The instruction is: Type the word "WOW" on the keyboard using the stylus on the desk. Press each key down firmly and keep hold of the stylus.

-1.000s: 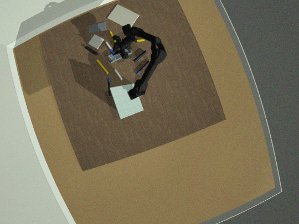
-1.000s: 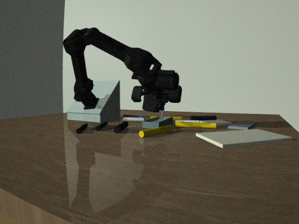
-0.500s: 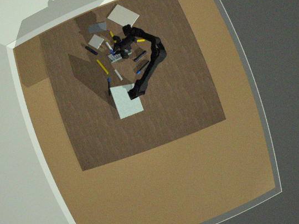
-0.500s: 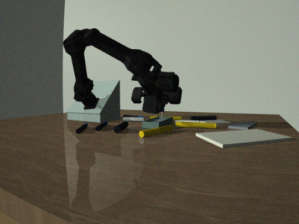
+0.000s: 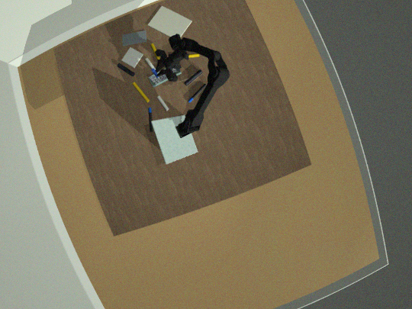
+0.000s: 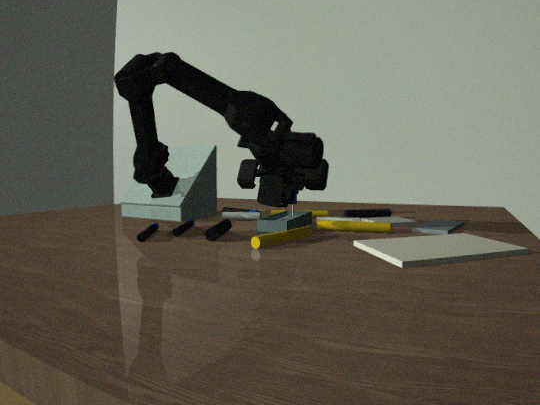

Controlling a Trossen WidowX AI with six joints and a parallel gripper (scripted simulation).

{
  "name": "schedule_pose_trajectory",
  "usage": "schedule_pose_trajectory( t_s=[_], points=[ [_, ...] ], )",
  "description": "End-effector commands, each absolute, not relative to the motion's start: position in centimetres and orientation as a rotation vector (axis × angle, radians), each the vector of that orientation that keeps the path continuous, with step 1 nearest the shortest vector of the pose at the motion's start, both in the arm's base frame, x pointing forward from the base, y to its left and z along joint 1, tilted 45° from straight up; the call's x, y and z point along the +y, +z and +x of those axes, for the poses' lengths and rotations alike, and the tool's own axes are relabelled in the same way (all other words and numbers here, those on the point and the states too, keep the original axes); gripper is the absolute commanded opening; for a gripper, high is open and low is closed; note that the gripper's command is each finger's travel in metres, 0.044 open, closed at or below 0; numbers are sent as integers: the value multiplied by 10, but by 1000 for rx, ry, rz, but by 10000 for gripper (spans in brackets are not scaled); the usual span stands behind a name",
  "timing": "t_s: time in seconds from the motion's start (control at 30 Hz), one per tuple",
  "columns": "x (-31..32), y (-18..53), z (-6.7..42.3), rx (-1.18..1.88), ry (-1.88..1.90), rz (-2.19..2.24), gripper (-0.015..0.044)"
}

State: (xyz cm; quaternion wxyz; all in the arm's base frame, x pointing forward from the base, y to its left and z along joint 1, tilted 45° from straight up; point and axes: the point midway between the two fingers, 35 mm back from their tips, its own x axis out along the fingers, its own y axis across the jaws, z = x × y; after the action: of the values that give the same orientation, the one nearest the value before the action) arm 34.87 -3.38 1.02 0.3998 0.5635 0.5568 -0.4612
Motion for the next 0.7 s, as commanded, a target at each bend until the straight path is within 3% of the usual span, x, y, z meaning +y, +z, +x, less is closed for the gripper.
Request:
schedule_pose_trajectory(
  t_s=[0.0, 0.67],
  points=[
    [-36, 8, 348, 1409, -1168, 1420, 81],
    [-41, 2, 348, 1409, -1168, 1420, 81]
  ],
)
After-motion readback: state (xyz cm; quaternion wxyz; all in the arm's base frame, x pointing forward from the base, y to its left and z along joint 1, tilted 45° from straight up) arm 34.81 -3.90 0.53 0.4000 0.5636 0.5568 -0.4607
